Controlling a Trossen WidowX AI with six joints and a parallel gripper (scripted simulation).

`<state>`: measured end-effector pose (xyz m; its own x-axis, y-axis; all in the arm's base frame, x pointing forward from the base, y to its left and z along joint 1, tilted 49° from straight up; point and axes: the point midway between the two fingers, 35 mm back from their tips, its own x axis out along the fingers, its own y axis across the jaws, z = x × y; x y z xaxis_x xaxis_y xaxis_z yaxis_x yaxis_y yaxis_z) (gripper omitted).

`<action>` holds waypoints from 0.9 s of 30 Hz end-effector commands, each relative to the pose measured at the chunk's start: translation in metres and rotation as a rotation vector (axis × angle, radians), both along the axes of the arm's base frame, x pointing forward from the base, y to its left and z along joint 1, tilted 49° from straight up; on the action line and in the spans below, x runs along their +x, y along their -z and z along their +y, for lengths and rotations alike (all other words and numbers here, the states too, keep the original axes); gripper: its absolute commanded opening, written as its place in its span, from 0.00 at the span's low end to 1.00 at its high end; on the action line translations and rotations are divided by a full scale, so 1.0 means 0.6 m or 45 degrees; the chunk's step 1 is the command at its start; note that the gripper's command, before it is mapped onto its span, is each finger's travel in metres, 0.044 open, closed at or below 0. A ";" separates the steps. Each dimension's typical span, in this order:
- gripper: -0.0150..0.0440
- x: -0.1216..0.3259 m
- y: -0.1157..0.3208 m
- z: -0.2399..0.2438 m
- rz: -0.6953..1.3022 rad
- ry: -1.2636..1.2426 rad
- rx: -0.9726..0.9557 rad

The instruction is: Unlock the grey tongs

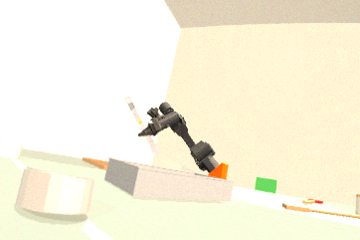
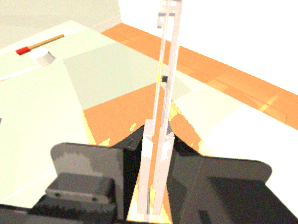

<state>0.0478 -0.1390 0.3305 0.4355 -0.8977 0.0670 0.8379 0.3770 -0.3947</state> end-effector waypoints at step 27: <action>0.00 0.042 -0.050 0.003 0.160 0.041 0.095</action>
